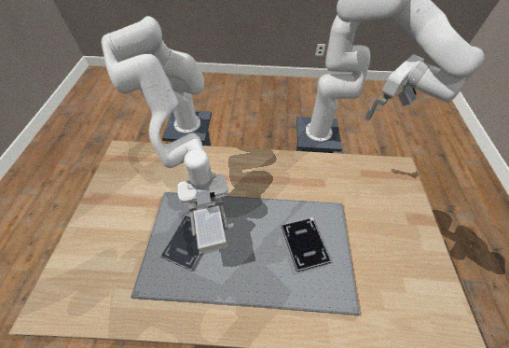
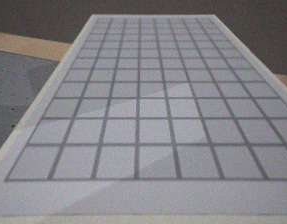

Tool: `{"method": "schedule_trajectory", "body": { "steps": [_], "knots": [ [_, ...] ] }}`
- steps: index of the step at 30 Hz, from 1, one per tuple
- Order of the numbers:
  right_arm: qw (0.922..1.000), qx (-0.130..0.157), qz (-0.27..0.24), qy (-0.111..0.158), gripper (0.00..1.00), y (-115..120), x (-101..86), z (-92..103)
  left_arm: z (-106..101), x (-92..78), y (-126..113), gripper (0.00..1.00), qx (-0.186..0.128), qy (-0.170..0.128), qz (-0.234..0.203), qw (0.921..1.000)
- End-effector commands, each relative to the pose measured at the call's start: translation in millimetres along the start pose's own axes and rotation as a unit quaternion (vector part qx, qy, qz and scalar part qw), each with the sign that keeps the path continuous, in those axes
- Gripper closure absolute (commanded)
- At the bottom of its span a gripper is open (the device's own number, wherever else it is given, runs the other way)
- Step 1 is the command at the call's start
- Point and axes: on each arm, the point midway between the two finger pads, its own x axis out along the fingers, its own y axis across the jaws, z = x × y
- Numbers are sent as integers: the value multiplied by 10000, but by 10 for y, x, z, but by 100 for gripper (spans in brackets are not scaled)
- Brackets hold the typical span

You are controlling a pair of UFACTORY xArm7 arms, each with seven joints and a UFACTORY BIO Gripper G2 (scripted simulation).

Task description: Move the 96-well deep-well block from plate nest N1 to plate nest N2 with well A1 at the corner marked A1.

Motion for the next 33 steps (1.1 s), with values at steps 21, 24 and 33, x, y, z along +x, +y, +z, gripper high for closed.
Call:
{"method": "schedule_trajectory", "body": {
  "steps": [21, 24, 33],
  "knots": [
    [10000, 10, 42, -12, 100, 678, 200, 20, 4, -7, 0, 0, 2, -9, -3, 10000],
    [10000, 10, 42, -12, 100, 775, 226, 20, 4, -7, 0, 0, 2, -9, -3, 10000],
    [10000, 12, 42, -12, 100, 1033, 294, 21, 4, -7, 0, 0, 2, -9, -3, 10000]
  ]
}}
